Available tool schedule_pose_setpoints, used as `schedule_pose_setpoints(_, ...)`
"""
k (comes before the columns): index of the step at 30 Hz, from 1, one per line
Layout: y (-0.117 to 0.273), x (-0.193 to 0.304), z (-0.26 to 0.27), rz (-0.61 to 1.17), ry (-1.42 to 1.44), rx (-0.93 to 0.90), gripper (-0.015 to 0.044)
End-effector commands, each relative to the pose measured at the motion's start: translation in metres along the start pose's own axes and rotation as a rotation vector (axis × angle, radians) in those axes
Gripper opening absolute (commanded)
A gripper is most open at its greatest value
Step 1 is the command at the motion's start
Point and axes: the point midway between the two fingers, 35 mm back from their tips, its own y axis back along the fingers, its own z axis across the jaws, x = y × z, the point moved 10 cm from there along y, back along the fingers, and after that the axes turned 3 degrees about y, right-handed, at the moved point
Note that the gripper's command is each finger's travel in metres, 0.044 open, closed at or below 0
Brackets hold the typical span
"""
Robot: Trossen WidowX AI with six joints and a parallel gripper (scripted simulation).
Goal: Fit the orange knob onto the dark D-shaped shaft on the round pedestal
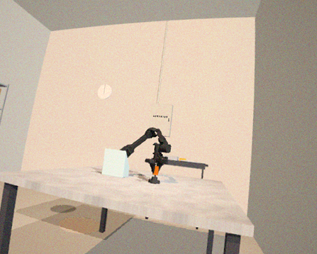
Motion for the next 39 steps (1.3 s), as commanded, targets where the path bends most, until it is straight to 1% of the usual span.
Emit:
schedule_pose_setpoints(1,0.0029,0.0029,-0.0010,0.000,-0.013,0.001,0.0000)
schedule_pose_setpoints(5,-0.0001,0.0032,-0.0011,0.001,-0.054,0.001,0.0000)
schedule_pose_setpoints(39,-0.0032,-0.0001,-0.0006,0.000,-0.034,0.001,0.0000)
